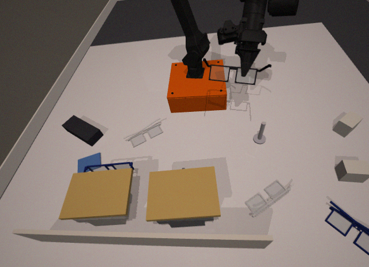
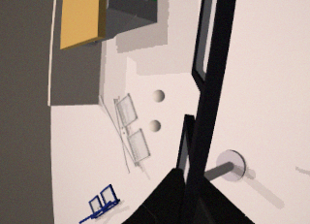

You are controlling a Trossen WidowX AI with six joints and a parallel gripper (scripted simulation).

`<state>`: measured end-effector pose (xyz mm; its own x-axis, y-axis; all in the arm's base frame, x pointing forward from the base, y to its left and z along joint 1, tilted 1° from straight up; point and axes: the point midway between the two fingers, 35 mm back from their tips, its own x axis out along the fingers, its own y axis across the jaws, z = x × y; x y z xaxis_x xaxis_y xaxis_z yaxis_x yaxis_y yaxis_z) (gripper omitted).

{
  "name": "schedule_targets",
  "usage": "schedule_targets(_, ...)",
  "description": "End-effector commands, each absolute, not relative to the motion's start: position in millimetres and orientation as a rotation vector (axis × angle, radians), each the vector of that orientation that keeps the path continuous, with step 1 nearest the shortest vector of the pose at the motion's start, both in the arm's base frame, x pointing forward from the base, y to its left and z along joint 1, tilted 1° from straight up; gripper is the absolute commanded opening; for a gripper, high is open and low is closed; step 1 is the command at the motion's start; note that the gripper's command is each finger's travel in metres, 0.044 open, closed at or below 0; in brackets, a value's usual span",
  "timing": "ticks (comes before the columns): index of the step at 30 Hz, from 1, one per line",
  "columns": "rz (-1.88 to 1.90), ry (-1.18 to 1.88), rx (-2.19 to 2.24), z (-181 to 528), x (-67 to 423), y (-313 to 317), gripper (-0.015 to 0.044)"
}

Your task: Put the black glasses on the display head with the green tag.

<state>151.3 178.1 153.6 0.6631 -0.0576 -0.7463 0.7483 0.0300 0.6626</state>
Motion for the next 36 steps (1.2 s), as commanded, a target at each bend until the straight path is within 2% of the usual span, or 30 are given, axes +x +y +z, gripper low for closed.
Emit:
schedule_targets(1, -0.673, 0.597, 1.510, 157.8, 145.1, 180.3, 0.0000)
schedule_targets(23, -0.679, 0.607, 1.481, 156.5, 147.1, 180.7, 0.0000)
schedule_targets(36, -0.812, 0.657, 1.323, 140.0, 169.6, 160.8, 0.0000)
